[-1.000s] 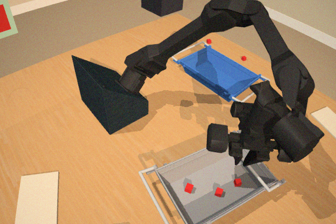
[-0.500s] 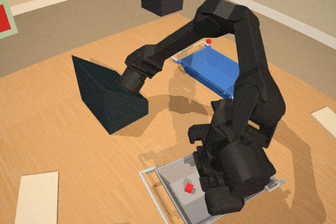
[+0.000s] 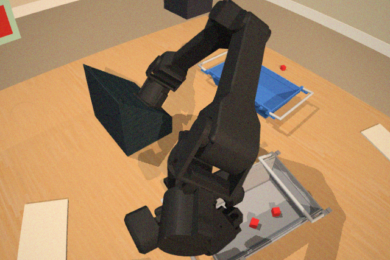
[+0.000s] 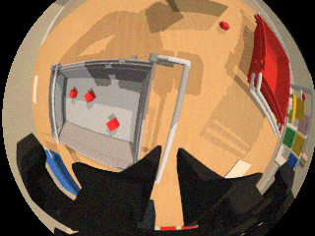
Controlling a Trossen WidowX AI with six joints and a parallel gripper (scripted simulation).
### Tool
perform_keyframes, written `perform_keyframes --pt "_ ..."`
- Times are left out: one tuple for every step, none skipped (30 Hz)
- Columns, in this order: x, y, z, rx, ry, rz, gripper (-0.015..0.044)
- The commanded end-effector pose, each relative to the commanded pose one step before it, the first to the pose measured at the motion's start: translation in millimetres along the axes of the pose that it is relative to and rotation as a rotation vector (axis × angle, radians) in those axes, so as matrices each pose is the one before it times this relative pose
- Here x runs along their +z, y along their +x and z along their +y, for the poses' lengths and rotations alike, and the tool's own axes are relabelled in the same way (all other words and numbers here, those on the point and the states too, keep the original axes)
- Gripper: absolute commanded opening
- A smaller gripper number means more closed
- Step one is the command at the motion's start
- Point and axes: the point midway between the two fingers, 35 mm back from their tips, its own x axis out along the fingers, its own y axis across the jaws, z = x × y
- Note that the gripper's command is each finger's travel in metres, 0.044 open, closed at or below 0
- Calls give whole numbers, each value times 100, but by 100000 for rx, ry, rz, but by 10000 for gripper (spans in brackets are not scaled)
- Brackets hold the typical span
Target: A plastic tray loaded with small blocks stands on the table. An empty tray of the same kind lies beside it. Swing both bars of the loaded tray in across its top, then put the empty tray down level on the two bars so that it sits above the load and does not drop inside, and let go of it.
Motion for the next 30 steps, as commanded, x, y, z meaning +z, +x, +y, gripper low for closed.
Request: perform_keyframes --pt "-57 14 -380 -258 6078 -164 80" --pt "0 0 0 0 0 0 80" --pt "7 75 -2 -1 0 -2 80" --pt "13 151 -4 -1 0 -3 80" --pt "19 232 -5 -1 0 -5 80" --pt "21 291 -5 -1 -1 -6 80" --pt "23 352 -5 1 -1 -6 80" --pt "22 415 -4 4 -2 -6 80" --pt "18 462 -2 7 -3 -6 80" --pt "12 481 0 11 -3 -5 80" --pt "5 483 3 15 -4 -3 80" --pt "-2 482 5 18 -4 -1 80" --pt "-10 481 8 22 -5 1 80" --pt "-17 479 10 25 -5 2 80" --pt "-24 477 12 29 -6 4 80" --pt "-31 475 14 32 -6 6 80" --pt "-30 381 13 28 -5 6 80" --pt "-20 230 9 18 -3 4 80" --pt "-7 77 3 6 -1 2 80" --pt "0 0 0 0 0 0 80" --pt "6 -143 74 -1 1 1 80" --pt "8 -241 125 -2 2 2 80" --pt "9 -362 189 -3 3 3 80" --pt "5 -389 205 -3 3 3 80" --pt "0 -448 239 -3 4 4 80" --pt "-8 -504 272 -2 5 5 80" --pt "-10 -399 239 0 4 5 80" --pt "-3 -236 242 5 3 4 80" --pt "0 -129 184 6 2 3 80" --pt "1 -135 234 8 2 4 80"
